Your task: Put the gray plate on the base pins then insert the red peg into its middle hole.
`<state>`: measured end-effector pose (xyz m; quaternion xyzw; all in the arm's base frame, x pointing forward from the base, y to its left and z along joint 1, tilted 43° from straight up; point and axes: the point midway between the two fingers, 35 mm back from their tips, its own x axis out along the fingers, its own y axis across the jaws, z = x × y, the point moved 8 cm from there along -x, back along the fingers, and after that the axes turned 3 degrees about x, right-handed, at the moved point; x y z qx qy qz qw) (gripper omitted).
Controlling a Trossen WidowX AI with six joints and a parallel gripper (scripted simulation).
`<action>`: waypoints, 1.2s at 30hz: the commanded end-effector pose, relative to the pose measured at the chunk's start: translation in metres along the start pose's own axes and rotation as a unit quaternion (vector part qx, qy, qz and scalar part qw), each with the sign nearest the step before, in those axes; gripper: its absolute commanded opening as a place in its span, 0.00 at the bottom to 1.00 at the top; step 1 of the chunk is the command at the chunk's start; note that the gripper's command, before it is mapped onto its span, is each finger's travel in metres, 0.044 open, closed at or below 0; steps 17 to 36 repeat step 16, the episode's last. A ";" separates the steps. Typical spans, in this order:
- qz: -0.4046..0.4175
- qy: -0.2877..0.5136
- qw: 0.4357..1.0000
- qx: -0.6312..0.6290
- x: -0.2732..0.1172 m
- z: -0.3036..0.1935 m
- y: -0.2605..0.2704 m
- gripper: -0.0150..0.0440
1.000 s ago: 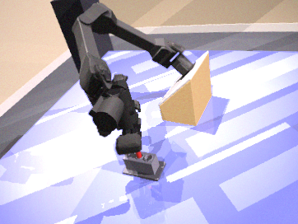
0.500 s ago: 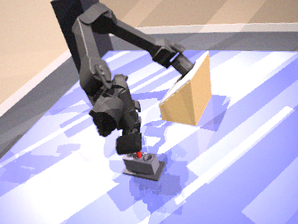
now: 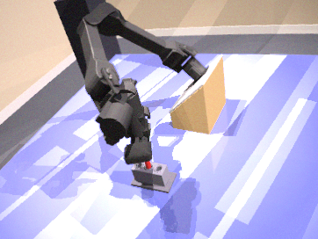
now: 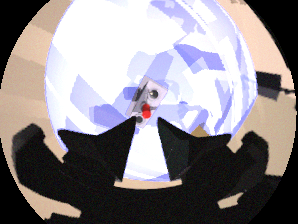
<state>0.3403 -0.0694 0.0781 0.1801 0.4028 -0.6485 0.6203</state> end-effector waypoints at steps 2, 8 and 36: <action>0.001 -0.003 1.000 0.001 -0.004 -0.001 0.000 0.51; 0.001 -0.003 1.000 0.001 -0.007 -0.002 0.000 0.51; 0.001 -0.003 1.000 0.001 -0.011 -0.004 -0.001 0.51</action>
